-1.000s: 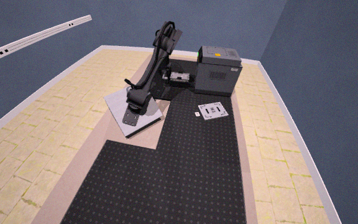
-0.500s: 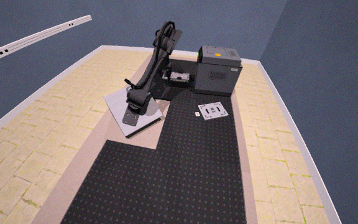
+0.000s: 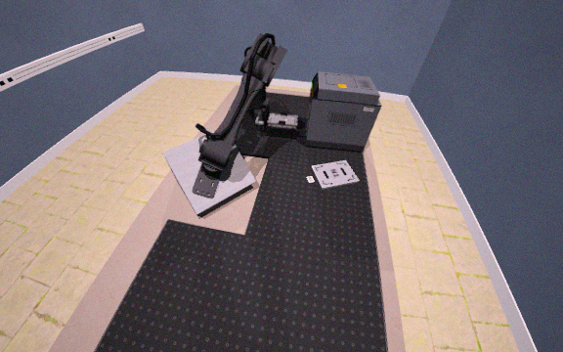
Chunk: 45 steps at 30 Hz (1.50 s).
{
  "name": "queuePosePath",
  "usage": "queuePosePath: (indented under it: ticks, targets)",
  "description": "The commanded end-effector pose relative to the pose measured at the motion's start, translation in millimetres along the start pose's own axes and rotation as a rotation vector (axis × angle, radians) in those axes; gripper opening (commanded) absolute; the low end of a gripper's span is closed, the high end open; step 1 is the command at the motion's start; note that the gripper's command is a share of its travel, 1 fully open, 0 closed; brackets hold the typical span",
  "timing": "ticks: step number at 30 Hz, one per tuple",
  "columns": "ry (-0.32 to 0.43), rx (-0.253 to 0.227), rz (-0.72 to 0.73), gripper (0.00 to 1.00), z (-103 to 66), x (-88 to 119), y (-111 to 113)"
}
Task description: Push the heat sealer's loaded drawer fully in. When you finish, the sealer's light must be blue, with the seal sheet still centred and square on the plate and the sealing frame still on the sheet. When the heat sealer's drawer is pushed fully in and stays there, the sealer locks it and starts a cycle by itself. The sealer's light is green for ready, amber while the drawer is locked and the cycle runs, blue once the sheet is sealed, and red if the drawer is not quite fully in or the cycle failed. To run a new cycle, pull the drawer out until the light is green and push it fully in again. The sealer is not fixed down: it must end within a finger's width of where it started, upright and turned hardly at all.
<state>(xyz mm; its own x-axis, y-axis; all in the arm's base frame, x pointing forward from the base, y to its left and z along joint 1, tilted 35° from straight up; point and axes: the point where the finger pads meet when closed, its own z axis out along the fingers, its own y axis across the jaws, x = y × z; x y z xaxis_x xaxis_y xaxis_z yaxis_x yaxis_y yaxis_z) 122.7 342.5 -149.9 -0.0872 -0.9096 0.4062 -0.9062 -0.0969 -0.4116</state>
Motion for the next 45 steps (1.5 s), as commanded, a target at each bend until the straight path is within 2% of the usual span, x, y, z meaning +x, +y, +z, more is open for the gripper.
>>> queuePosePath:
  ticks: [1, 6, 7, 35, 36, 45]
  targets:
    - [-0.042, 0.016, -0.007, 0.45, -13.1, -8.0, -0.1]
    - [-0.042, 0.016, -0.007, 0.45, -13.1, -8.0, -0.1]
    - [-0.042, 0.016, -0.007, 0.27, -13.1, -8.0, -0.1]
    - [-0.042, 0.018, -0.002, 0.05, -13.1, -7.8, -0.4]
    - [-0.042, 0.018, -0.002, 0.0, -13.1, -7.8, -0.4]
    - [-0.042, 0.018, -0.002, 0.0, -13.1, -7.8, -0.4]
